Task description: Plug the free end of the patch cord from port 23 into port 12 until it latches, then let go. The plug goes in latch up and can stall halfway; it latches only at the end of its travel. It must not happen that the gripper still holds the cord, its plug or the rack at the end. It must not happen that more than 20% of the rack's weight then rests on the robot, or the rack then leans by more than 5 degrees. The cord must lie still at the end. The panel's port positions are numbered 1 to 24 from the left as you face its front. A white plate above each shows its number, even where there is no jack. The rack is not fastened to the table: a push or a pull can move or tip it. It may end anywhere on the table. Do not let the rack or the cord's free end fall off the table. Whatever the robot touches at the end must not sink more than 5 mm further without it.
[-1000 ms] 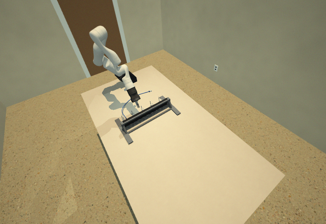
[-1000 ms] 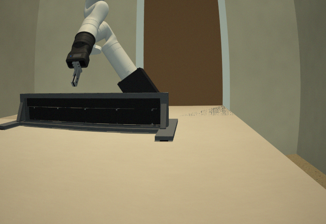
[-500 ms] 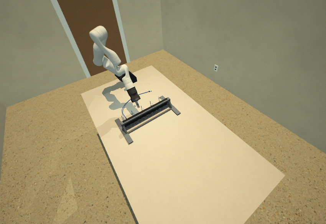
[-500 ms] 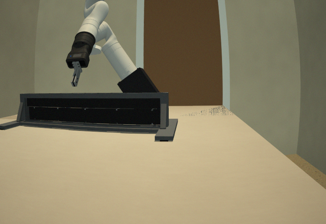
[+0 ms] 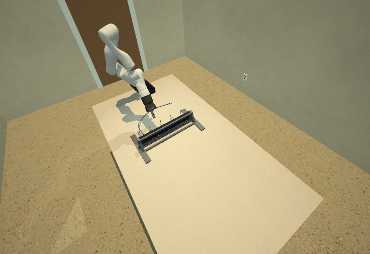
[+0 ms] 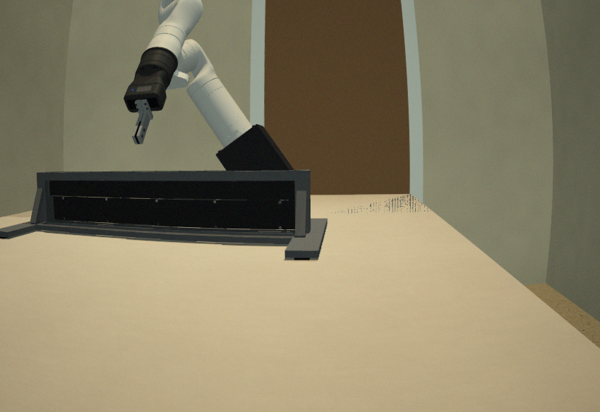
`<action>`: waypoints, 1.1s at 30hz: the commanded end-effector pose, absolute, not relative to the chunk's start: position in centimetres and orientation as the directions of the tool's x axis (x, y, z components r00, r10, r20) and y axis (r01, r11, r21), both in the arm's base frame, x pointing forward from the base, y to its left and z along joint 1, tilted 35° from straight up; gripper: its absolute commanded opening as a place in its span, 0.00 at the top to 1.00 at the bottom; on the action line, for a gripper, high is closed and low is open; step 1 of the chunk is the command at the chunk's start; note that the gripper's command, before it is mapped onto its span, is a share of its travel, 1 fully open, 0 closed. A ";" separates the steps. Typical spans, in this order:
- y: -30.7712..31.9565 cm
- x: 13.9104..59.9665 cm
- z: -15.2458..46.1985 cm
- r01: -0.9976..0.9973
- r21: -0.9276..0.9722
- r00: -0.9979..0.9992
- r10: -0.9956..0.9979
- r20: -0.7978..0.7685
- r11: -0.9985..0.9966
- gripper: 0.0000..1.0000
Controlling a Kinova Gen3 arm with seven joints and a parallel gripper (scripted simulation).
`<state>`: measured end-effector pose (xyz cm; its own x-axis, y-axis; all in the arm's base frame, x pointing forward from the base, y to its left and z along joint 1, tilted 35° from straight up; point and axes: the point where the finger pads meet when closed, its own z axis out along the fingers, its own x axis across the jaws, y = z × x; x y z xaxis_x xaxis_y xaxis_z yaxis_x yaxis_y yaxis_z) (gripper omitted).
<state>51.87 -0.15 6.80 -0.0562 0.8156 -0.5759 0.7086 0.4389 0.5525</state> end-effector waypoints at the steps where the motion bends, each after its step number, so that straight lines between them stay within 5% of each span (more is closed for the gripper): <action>1: 2.1 49.9 8.7 0.698 0.554 -0.079 0.818 -0.569 0.453 1.00; 14: 4.4 45.4 12.6 0.699 0.555 -0.078 0.819 -0.569 0.451 1.00; 33: 3.6 45.1 13.7 0.699 0.555 -0.078 0.819 -0.569 0.452 1.00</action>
